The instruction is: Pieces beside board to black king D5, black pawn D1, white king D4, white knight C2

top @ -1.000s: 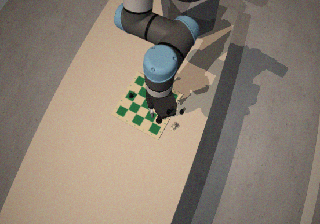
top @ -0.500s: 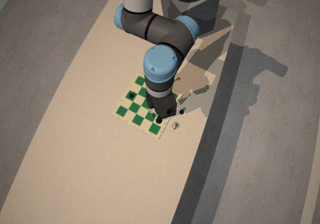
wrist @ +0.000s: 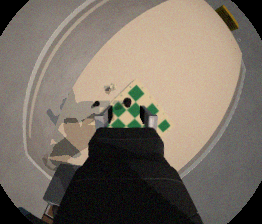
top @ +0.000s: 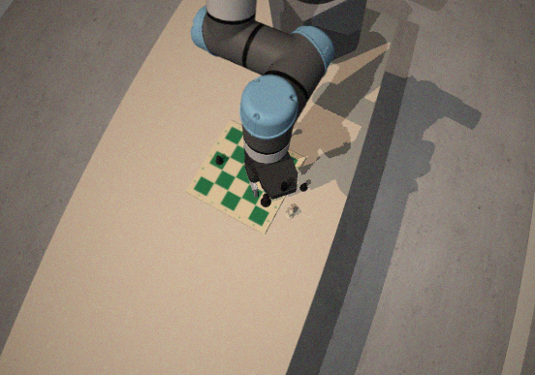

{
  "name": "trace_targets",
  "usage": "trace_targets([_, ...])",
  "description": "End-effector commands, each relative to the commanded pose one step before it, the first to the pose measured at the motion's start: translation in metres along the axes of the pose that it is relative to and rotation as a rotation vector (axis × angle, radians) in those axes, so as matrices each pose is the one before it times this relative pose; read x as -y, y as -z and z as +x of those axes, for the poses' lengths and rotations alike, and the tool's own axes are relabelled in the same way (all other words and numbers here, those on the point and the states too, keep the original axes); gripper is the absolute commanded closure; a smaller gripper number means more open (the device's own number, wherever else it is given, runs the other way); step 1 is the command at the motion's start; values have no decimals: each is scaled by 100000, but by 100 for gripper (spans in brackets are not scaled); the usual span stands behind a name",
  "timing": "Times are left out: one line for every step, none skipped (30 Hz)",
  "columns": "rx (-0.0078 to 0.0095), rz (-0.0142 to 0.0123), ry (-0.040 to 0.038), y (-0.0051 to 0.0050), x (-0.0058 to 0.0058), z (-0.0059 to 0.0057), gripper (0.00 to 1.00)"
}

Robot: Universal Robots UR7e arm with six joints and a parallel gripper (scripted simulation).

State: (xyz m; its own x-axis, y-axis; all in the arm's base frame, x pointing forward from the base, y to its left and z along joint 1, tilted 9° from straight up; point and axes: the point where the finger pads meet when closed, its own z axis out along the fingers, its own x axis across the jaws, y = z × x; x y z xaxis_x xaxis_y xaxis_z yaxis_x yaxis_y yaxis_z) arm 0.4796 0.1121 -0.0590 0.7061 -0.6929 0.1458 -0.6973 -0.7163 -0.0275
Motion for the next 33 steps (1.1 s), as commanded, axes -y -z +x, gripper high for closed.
trace_targets([-167,125,6945,-67,252,-347,0])
trace_targets([-9,8,1490,-15,33,-75,0])
trace_targets([-2,3,1621,-18,35,-83,0])
trace_targets([-2,4,1753,-19,39,-90,0])
trace_targets([0,0,0,0,0,0,0])
trace_targets([0,0,0,0,0,0,0])
trace_targets([5,14,1885,-20,45,-98,0])
trace_targets([-2,4,2019,-22,46,-102,0])
trace_targets([-3,4,2153,-24,50,-108,0])
trace_targets([-4,3,2287,-25,54,-113,0])
trace_targets([-4,3,2420,-26,59,-119,0])
trace_targets([-2,3,2553,-28,63,-125,0])
trace_targets([3,2,2685,-31,66,-133,0])
trace_targets([7,2,2816,-33,70,-140,0])
trace_targets([10,2,2944,-35,75,-146,0])
trace_targets([12,3,3071,-37,80,-151,0])
trace_targets([12,5,3194,-38,86,-155,0])
trace_targets([11,7,3315,-39,92,-157,0])
trace_targets([10,8,3433,-40,98,-159,0])
trace_targets([8,10,3548,-41,104,-160,0])
trace_targets([7,12,3659,-42,110,-160,0])
trace_targets([0,0,0,0,0,0,0])
trace_targets([0,0,0,0,0,0,0])
trace_targets([33,21,3768,-48,116,-178,0])
trace_targets([1,1,3869,-44,118,-159,0])
trace_targets([-3,2,3967,-45,124,-156,0])
trace_targets([-6,2,4062,-45,129,-153,0])
trace_targets([-4,2,4151,-46,133,-153,0])
trace_targets([0,2,4236,-48,138,-154,0])
trace_targets([14,-26,3365,-50,142,-155,0])
trace_targets([21,-36,3091,-52,145,-156,0])
trace_targets([21,-35,3229,-53,147,-156,0])
trace_targets([18,-36,3303,-53,149,-151,0])
